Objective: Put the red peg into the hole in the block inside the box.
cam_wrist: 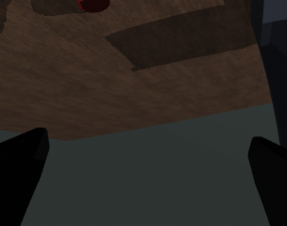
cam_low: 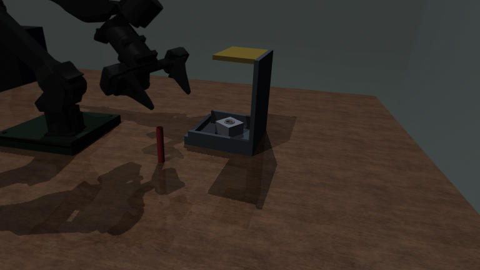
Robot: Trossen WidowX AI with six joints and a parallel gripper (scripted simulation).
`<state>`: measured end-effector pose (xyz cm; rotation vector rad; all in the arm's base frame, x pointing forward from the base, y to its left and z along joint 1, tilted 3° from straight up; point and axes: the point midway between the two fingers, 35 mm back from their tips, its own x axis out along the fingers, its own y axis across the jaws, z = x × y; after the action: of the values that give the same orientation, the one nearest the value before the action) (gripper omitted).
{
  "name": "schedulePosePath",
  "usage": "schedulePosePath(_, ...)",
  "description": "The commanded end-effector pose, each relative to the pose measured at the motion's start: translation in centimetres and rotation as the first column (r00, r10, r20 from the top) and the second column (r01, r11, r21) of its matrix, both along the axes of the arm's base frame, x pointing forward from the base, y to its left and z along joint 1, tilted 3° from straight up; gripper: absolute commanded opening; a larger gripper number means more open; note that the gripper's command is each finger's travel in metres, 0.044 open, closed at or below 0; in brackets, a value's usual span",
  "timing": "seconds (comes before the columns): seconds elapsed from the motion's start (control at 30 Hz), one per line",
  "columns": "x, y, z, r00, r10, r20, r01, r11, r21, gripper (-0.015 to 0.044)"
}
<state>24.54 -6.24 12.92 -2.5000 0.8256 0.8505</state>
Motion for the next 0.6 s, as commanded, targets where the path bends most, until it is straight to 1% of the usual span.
schedulePosePath(0.0, -0.82, -1.04, -1.58, 0.997, 0.033, -0.069, -0.037, 0.998, -0.056, 0.0440)
schedulePosePath(0.2, -1.11, -1.46, -2.06, 0.995, 0.043, -0.093, -0.051, 0.996, -0.077, 0.0440)
schedulePosePath(0.47, -0.67, -1.79, -2.07, 0.995, 0.043, -0.093, -0.051, 0.996, -0.077, 0.0230)
schedulePosePath(0.5, -0.67, -1.79, -2.07, 0.995, 0.043, -0.093, -0.051, 0.996, -0.077, 0.0220)
schedulePosePath(0.57, -0.66, -1.79, -2.07, 0.995, 0.043, -0.093, -0.051, 0.996, -0.077, 0.0220)
